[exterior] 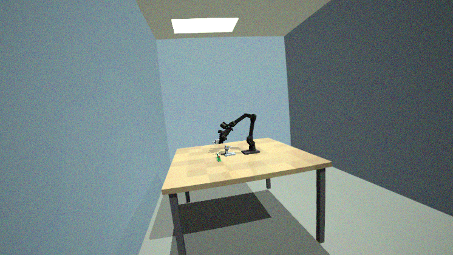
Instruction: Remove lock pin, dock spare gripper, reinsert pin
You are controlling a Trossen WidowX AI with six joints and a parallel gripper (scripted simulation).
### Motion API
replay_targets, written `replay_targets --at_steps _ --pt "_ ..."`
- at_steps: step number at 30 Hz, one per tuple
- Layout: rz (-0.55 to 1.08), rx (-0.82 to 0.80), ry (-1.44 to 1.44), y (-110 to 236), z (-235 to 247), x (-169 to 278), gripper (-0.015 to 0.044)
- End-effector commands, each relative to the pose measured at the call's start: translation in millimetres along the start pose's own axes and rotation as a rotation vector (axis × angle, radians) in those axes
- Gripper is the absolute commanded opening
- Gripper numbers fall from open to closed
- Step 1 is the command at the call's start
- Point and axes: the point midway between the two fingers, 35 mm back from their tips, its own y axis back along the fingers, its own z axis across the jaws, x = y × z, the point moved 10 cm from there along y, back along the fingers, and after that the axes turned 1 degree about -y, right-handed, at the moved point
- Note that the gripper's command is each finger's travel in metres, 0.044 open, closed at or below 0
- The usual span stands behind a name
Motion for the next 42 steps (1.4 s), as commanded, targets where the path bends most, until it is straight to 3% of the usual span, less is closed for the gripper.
replay_targets --at_steps 1,42 --pt "-0.009 0.003 0.003 1.0 -0.3 -1.6 0.0000" --pt "0.368 0.072 0.339 5.3 65.0 -10.5 0.0000"
